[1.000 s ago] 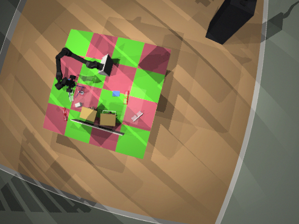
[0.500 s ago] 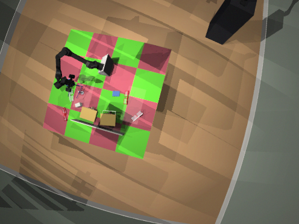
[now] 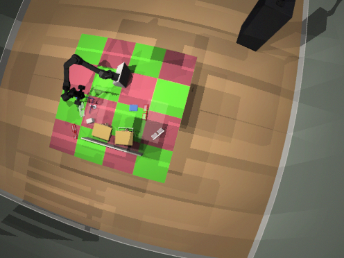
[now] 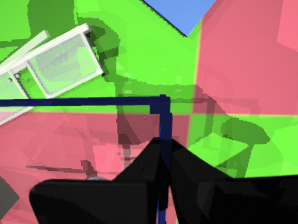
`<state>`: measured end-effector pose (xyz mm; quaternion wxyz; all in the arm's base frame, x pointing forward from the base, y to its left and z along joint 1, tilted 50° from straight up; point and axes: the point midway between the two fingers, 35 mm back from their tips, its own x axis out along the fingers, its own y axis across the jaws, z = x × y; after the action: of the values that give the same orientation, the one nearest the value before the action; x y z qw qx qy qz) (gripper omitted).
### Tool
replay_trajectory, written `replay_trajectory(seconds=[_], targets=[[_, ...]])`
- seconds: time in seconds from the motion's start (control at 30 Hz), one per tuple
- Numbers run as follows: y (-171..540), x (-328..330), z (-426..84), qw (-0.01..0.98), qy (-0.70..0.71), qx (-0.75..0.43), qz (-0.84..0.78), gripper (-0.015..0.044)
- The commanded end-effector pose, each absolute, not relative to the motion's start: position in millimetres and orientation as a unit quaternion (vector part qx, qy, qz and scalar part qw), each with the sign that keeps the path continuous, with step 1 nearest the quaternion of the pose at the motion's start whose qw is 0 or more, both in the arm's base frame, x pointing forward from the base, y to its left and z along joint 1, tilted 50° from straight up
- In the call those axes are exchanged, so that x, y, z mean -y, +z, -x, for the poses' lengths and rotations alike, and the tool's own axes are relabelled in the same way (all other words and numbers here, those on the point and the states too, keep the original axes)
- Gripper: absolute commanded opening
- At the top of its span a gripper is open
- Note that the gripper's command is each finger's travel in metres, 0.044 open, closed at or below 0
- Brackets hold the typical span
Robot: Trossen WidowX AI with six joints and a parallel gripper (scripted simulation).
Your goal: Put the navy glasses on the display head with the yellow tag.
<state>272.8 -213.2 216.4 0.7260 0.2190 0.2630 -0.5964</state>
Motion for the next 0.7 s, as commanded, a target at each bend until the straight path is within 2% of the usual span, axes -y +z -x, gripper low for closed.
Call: replay_trajectory(seconds=[0.0, 0.67], targets=[[220.8, 215.1, -273.2, 0.727, -0.596, -0.261, -0.219, 0.0000], [220.9, 215.2, -273.0, 0.727, -0.596, -0.261, -0.219, 0.0000]])
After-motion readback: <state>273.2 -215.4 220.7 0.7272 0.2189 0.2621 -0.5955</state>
